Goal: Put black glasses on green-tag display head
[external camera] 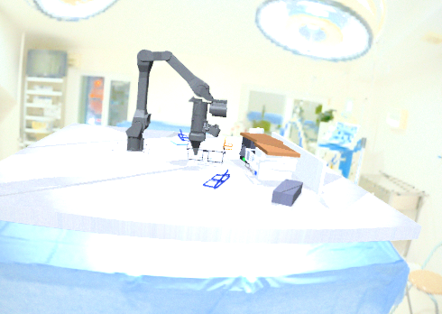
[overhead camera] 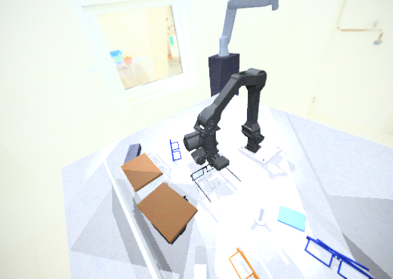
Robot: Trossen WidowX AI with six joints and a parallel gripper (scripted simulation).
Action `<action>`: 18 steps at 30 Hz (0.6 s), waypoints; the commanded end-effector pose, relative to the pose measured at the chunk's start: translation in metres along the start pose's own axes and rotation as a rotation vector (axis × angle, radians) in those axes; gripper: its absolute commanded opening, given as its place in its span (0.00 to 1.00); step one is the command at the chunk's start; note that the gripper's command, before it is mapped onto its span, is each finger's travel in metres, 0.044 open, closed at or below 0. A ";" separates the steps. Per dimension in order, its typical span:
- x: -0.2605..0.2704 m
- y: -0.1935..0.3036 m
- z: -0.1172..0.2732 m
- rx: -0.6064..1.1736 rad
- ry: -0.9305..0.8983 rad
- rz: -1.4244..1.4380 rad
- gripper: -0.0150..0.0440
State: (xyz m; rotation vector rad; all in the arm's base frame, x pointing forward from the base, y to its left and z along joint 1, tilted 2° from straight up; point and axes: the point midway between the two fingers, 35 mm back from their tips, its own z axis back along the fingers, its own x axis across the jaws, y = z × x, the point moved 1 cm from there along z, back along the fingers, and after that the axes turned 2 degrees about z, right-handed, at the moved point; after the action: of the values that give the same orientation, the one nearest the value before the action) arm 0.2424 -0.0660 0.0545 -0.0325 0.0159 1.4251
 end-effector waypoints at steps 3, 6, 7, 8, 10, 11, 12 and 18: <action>0.000 0.002 -0.007 0.011 0.003 0.005 0.25; 0.000 0.001 -0.003 0.001 0.000 0.000 0.30; 0.000 0.001 -0.003 0.001 0.000 0.000 0.34; 0.000 0.001 -0.003 0.001 0.000 0.000 0.39; 0.000 0.001 -0.003 0.001 0.000 0.000 0.44; 0.000 0.001 -0.003 0.001 0.000 0.000 0.44; 0.000 0.001 -0.003 0.001 0.000 0.000 0.44; 0.001 0.001 -0.003 0.002 0.000 0.000 0.44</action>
State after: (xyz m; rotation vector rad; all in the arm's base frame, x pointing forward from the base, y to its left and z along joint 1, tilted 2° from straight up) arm 0.2417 -0.0658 0.0510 -0.0315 0.0166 1.4254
